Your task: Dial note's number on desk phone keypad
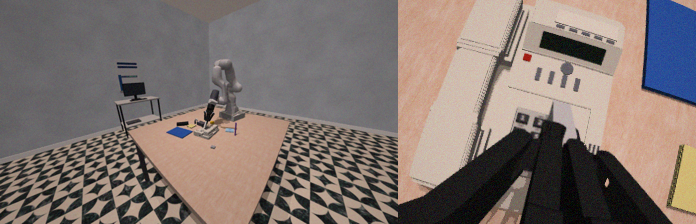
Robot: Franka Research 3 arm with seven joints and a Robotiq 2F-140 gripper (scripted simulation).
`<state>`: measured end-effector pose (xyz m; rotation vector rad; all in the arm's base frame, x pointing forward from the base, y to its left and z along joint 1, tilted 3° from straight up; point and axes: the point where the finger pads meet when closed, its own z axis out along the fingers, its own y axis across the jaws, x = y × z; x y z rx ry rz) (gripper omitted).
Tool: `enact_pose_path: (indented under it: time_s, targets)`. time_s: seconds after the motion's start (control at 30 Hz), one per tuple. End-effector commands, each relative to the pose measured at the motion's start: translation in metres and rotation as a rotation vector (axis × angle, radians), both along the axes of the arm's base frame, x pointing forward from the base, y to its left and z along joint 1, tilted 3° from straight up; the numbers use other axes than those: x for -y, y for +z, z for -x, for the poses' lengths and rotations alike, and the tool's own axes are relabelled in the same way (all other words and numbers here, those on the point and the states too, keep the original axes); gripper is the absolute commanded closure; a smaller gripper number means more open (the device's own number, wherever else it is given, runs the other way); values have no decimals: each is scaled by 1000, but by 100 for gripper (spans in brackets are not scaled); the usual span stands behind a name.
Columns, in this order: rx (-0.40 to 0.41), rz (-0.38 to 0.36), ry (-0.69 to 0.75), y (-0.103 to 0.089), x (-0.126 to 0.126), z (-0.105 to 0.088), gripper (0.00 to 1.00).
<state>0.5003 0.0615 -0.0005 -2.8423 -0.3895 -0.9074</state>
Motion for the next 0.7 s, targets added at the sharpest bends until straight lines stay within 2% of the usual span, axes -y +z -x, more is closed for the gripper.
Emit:
enact_pose_path:
  time_s: [0.0,0.27,0.67]
  targets:
    - [2,-1,-1,1,-4,4,100]
    - [2,-1,-1,1,-9,12,100]
    - [2,-1,-1,-1,-10,13,100]
